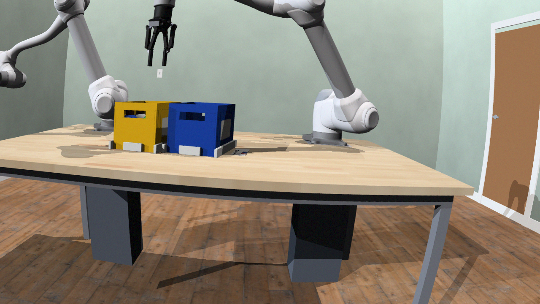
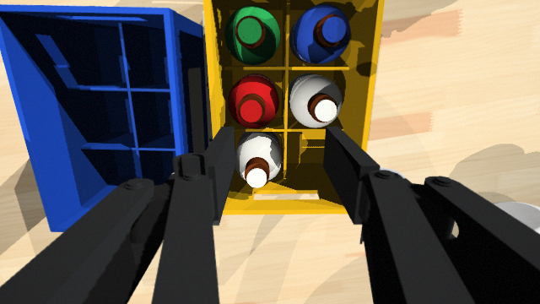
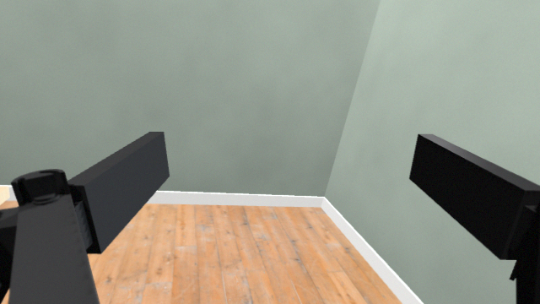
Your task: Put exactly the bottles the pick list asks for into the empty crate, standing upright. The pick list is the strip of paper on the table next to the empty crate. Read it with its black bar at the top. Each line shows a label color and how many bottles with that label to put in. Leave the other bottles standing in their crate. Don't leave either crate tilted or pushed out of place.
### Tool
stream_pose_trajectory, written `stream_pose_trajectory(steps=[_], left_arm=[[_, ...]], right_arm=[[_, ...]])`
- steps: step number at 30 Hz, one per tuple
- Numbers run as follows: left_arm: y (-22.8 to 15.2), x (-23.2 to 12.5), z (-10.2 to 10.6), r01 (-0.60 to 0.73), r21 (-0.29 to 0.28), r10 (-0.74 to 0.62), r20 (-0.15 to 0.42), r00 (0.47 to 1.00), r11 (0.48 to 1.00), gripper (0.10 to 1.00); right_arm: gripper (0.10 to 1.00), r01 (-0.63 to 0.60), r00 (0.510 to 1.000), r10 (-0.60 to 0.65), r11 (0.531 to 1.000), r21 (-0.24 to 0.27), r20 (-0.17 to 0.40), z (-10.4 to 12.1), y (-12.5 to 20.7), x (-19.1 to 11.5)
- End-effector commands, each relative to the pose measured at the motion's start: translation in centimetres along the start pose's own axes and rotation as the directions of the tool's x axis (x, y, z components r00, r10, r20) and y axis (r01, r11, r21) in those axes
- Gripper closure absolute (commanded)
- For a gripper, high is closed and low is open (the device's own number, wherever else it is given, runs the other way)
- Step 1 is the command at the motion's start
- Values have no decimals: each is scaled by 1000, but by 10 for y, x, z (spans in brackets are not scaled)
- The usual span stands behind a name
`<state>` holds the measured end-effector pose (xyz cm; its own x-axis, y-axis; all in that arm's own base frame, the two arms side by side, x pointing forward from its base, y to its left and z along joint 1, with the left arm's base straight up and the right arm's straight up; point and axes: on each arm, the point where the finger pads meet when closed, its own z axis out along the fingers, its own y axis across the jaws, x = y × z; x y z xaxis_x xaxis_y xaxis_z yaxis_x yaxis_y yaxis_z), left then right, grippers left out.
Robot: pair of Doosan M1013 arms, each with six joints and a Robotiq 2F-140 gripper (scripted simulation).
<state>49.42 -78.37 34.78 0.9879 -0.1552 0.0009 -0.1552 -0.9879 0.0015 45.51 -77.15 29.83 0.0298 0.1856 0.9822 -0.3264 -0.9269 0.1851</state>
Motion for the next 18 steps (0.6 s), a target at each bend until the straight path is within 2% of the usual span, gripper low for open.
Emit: stream_pose_trajectory(steps=[1, 18], left_arm=[[19, 2, -7, 0, 1, 0, 0, 1000, 1000, 656], [24, 3, -8, 0, 1, 0, 0, 1000, 1000, 656]], right_arm=[[98, 2, 1000, -2, 1000, 0, -1, 0, 0, 1], [98, 2, 1000, -2, 1000, 0, -1, 0, 0, 1]])
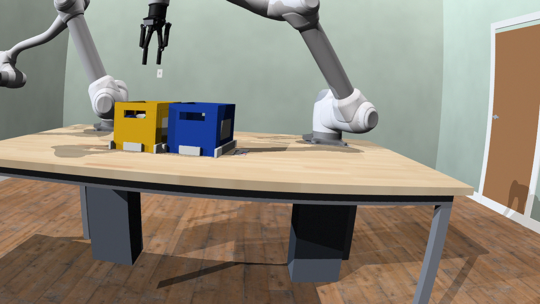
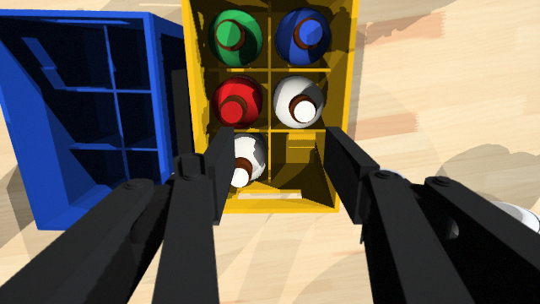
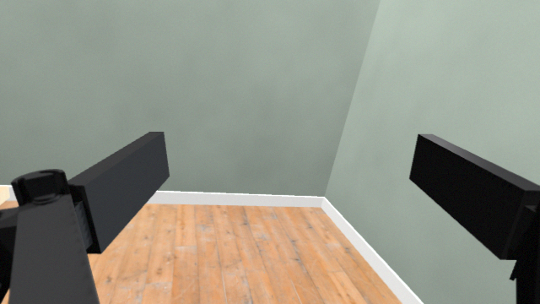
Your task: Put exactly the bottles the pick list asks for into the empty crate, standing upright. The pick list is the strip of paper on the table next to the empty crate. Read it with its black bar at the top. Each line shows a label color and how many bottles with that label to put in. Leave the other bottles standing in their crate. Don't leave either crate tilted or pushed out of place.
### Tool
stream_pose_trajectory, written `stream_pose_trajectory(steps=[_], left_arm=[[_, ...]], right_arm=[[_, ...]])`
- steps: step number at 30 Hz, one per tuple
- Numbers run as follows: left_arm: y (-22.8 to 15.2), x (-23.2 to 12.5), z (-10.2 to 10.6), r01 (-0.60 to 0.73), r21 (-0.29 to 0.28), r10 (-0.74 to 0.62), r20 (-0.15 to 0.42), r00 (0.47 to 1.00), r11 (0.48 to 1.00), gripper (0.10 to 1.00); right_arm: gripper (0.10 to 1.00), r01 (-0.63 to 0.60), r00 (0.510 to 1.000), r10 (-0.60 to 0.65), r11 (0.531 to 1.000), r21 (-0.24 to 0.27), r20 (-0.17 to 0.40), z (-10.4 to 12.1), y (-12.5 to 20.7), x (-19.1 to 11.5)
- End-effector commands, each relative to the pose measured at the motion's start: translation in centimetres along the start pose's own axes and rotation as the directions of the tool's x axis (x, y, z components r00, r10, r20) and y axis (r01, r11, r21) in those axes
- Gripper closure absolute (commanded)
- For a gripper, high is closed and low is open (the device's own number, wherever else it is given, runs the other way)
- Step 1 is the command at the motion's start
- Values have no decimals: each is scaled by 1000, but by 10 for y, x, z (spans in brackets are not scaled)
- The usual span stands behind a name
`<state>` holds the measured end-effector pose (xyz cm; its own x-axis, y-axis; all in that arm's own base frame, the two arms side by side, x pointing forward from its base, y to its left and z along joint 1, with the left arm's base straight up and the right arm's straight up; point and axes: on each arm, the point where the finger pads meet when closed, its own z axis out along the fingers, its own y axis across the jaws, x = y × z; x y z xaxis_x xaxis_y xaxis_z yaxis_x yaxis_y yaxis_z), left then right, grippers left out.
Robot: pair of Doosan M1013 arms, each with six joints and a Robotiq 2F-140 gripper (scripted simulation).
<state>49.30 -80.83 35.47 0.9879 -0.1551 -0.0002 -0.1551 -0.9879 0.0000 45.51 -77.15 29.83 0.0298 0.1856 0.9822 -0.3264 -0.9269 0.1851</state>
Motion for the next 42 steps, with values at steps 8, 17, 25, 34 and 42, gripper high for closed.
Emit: stream_pose_trajectory(steps=[8, 17, 25, 34, 42], left_arm=[[0, 0, -1, 0, -1, 0, -1, 1000, 1000, 656], [0, 0, -1, 0, -1, 0, -1, 1000, 1000, 656], [0, 0, -1, 0, -1, 0, -1, 1000, 1000, 656], [0, 0, -1, 0, -1, 0, -1, 1000, 1000, 656], [-2, 0, 3, 33, -1, -33, -1, 999, 999, 656]], right_arm=[[98, 2, 1000, -2, 1000, 0, -1, 0, 0, 1], [98, 2, 1000, -2, 1000, 0, -1, 0, 0, 1], [98, 2, 1000, -2, 1000, 0, -1, 0, 0, 1], [98, 2, 1000, -2, 1000, 0, -1, 0, 0, 1], [98, 2, 1000, -2, 1000, 0, -1, 0, 0, 1]])
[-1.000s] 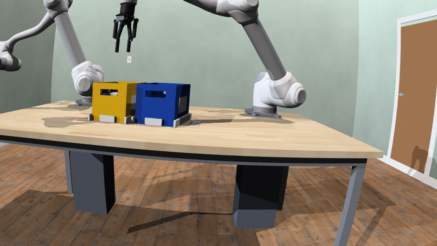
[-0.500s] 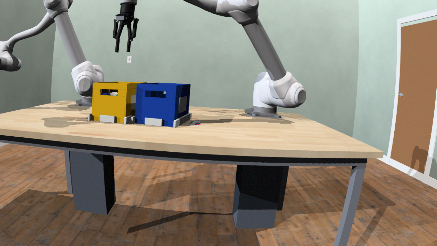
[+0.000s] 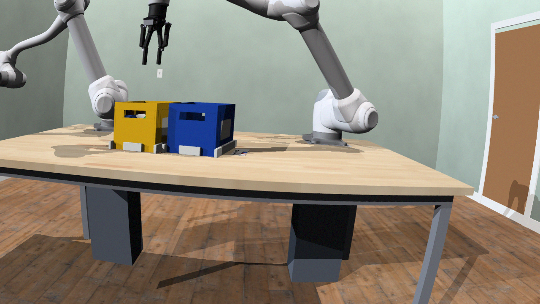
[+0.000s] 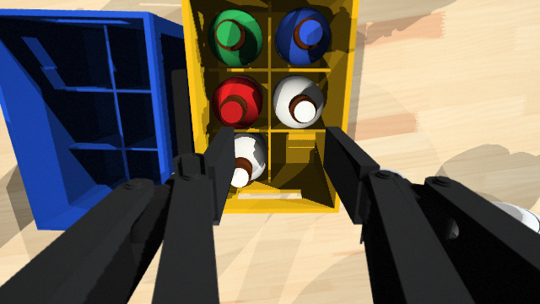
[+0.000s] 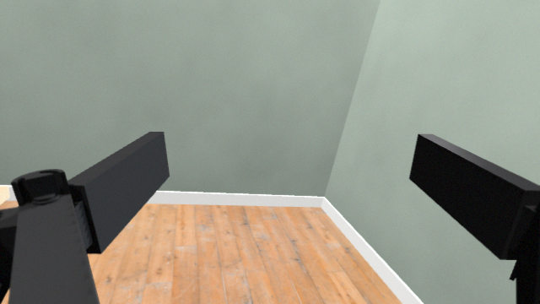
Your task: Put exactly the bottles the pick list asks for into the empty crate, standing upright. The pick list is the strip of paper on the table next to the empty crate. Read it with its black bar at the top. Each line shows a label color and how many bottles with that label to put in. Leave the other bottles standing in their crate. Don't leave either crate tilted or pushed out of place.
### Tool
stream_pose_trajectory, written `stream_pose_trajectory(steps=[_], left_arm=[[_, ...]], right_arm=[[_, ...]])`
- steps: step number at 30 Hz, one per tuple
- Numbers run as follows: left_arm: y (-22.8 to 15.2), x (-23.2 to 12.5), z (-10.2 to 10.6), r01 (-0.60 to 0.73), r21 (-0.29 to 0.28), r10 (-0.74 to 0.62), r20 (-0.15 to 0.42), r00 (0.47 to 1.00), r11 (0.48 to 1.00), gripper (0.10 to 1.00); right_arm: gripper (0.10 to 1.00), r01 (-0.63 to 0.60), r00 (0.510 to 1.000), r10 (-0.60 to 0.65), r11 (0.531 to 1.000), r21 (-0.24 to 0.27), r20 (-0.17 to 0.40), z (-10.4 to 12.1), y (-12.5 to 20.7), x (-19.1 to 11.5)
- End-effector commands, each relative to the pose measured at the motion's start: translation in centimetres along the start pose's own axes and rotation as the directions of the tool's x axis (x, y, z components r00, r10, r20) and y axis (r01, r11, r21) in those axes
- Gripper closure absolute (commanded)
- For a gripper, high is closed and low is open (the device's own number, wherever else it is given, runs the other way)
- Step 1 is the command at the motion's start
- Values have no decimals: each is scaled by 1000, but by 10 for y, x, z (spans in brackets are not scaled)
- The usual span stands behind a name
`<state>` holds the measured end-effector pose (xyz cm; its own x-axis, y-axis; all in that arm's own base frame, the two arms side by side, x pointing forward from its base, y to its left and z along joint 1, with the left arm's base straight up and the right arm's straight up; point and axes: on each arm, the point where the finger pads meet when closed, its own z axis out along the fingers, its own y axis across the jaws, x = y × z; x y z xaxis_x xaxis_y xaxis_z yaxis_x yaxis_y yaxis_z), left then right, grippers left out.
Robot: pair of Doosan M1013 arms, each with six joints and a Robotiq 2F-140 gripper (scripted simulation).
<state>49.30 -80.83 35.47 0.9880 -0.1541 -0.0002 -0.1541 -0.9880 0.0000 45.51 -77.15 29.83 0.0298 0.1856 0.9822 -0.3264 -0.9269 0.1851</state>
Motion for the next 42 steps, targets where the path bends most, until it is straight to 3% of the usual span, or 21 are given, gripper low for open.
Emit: stream_pose_trajectory(steps=[1, 8, 19, 21, 27, 42], left_arm=[[-4, 0, 8, 66, -1, -66, -1, 998, 998, 656], [-15, -2, 30, 230, -1, -230, -1, 973, 973, 656], [-39, -4, 80, 550, -1, -550, 0, 835, 835, 656], [-39, -4, 80, 550, -1, -550, 0, 835, 835, 656], [-48, -5, 99, 706, -2, -706, 0, 708, 708, 656], [-48, -5, 102, 706, -2, -706, 0, 708, 708, 656]], right_arm=[[98, 2, 1000, -2, 1000, 0, -1, 0, 0, 1], [98, 2, 1000, -2, 1000, 0, -1, 0, 0, 1], [98, 2, 1000, -2, 1000, 0, -1, 0, 0, 1], [98, 2, 1000, -2, 1000, 0, -1, 0, 0, 1], [98, 2, 1000, -2, 1000, 0, -1, 0, 0, 1], [98, 2, 1000, -2, 1000, 0, -1, 0, 0, 1]])
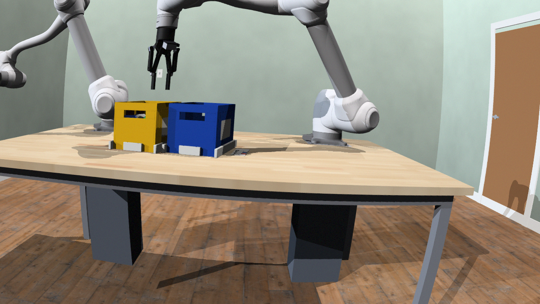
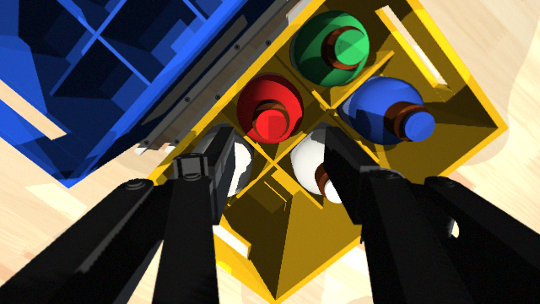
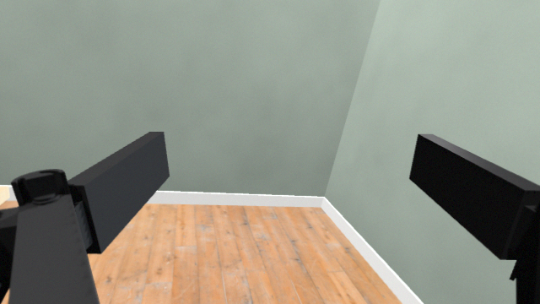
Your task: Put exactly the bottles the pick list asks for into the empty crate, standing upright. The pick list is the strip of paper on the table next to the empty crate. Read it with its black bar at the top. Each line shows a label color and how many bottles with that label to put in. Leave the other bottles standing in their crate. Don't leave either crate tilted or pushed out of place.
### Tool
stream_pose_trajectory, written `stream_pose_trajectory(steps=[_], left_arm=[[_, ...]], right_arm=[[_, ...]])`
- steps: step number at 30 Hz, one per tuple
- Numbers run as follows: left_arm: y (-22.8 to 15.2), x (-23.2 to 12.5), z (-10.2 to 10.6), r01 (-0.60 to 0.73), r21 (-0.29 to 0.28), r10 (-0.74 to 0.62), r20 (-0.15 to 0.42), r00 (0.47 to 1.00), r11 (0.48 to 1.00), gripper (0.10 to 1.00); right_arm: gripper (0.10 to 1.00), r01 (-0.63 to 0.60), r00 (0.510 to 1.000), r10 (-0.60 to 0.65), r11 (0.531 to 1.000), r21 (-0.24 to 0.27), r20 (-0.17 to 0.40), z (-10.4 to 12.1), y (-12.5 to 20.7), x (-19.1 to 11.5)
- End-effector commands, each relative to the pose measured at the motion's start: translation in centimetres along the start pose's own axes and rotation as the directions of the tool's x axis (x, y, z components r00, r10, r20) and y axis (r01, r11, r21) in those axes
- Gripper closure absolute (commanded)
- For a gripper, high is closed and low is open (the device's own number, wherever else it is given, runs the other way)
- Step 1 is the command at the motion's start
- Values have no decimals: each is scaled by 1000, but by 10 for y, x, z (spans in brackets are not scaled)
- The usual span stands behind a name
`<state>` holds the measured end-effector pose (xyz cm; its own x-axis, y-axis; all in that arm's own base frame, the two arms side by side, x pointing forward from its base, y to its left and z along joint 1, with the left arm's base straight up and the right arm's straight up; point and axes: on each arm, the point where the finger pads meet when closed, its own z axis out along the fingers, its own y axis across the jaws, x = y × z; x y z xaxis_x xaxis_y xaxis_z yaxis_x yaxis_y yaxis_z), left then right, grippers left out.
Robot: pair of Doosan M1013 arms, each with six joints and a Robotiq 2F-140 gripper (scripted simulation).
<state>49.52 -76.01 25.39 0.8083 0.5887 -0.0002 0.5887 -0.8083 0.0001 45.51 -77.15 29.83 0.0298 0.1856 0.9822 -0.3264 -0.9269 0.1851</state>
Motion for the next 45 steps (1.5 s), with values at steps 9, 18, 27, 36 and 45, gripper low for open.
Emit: stream_pose_trajectory(steps=[9, 18, 27, 36, 45], left_arm=[[0, 0, 14, 0, -1, 0, 0, 1000, 1000, 656], [0, 0, 23, 0, -1, 0, 0, 1000, 1000, 656], [0, 0, 35, 0, -1, 0, 0, 1000, 1000, 656], [0, 0, 44, 0, -1, 0, 0, 1000, 1000, 656], [0, 0, 56, 0, -1, 0, 0, 1000, 1000, 656]], right_arm=[[98, 2, 1000, -2, 1000, 0, -1, 0, 0, 1], [98, 2, 1000, -2, 1000, 0, -1, 0, 0, 1], [98, 2, 1000, -2, 1000, 0, -1, 0, 0, 1], [98, 2, 1000, -2, 1000, 0, -1, 0, 0, 1], [98, 2, 1000, -2, 1000, 0, -1, 0, 0, 1]])
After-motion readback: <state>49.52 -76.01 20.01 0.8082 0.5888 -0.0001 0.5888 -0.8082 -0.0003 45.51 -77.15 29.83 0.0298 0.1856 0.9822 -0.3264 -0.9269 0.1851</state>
